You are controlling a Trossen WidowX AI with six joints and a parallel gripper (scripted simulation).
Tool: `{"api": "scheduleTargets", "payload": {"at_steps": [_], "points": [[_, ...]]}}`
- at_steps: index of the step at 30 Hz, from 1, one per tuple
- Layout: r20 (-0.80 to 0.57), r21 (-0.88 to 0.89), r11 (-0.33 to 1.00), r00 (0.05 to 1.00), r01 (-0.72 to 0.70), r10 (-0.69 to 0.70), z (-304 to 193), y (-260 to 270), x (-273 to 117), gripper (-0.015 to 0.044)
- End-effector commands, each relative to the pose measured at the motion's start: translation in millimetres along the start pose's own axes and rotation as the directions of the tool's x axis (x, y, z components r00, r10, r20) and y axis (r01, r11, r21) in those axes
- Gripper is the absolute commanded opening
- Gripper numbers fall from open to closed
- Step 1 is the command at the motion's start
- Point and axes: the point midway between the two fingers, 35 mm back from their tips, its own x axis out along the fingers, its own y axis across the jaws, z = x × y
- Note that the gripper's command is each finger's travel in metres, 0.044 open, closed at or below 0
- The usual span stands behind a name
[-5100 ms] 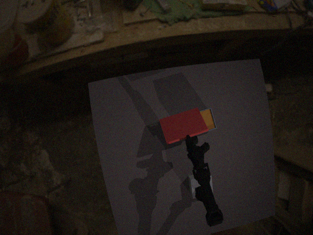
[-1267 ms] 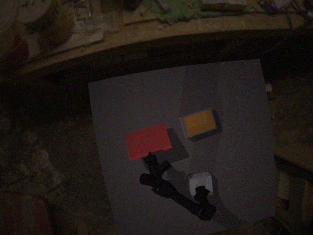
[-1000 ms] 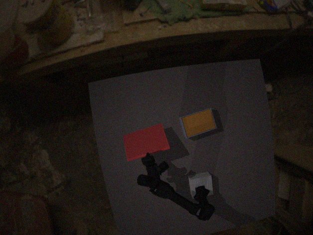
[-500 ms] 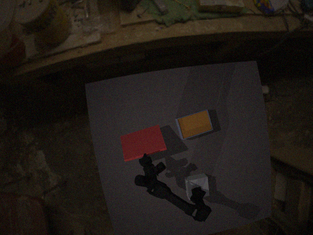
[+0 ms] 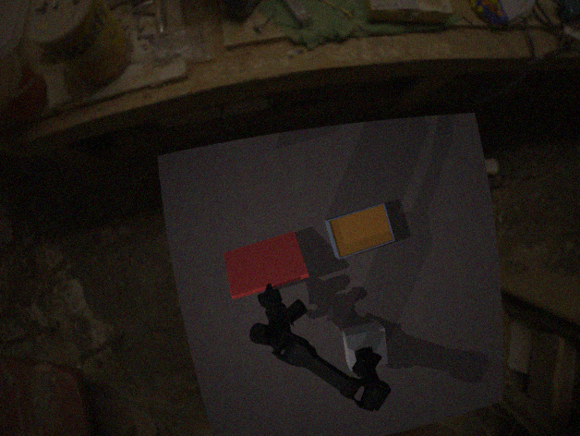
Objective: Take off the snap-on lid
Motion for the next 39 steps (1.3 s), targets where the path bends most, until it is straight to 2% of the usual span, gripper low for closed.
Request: {"api": "scheduleTargets", "payload": {"at_steps": [1, 39], "points": [[0.002, 0.002, 1.000, 1.000, -0.006, 0.006, 0.0, -0.7, 1.9, 0.0000], [0.002, 0.002, 1.000, 1.000, -0.006, 0.006, 0.1, -24.0, 21.6, 0.0000]]}}
